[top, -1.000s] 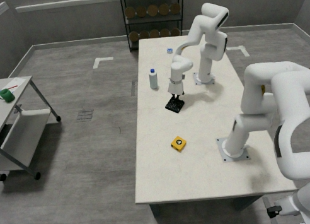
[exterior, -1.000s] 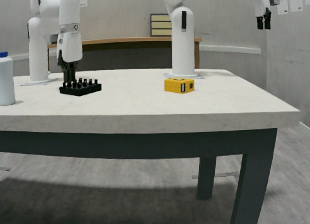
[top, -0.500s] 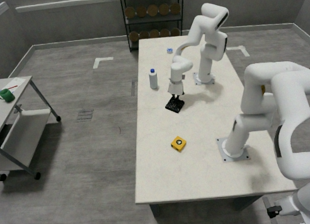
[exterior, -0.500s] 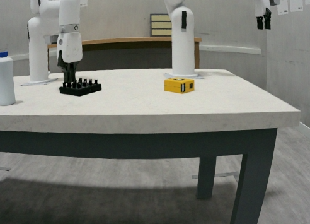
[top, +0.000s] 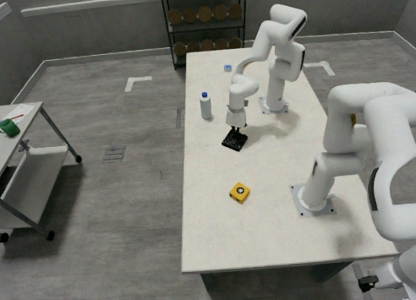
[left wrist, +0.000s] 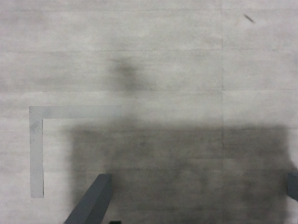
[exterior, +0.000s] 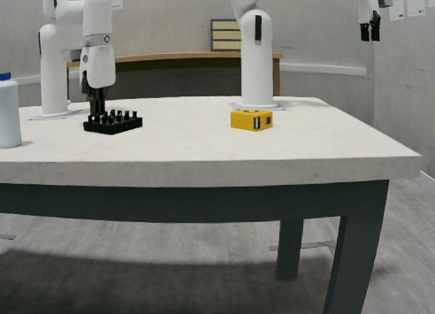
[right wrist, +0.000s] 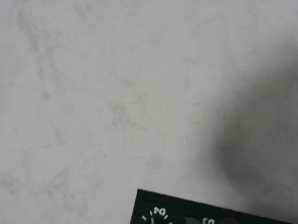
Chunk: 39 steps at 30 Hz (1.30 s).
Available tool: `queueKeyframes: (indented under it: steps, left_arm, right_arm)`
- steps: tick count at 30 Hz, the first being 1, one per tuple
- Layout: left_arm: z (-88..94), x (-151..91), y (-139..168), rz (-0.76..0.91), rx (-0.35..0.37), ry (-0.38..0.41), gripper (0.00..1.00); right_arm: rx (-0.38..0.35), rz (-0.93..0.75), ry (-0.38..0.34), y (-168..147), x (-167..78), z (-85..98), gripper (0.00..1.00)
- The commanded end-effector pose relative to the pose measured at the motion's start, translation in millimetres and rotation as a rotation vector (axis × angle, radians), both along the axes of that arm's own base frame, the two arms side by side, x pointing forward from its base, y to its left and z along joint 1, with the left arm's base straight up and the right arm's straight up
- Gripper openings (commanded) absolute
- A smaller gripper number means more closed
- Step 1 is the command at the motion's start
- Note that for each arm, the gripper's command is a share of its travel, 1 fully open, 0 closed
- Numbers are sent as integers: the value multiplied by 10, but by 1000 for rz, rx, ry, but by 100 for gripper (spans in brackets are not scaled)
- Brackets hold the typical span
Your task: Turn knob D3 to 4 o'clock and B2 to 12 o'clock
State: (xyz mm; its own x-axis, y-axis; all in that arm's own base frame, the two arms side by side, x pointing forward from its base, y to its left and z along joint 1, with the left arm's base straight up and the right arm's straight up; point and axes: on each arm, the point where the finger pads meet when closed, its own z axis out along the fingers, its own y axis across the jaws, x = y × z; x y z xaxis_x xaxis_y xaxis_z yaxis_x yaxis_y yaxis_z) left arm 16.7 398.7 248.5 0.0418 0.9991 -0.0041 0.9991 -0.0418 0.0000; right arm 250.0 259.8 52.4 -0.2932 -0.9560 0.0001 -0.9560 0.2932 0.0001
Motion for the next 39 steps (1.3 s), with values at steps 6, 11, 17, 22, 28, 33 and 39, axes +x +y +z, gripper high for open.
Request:
queueKeyframes:
  steps: [6,11,17,22,28,33,39]
  left_arm:
    - [15,0,9,0,4,0,100]
    - [15,0,9,0,4,0,100]
    - [15,0,9,0,4,0,100]
    - [15,0,9,0,4,0,100]
    - [15,0,9,0,4,0,100]
    - [15,0,9,0,4,0,100]
    - [15,0,9,0,4,0,100]
  right_arm:
    - [2,-8,-2,9,9,10,10]
    - [2,-67,-2,9,9,10,10]
    - [3,-209,-2,9,9,10,10]
    - [3,-289,-2,9,9,10,10]
    - [3,-410,-2,9,9,10,10]
    - [3,-444,-2,9,9,10,10]
    - [3,-445,-2,9,9,10,10]
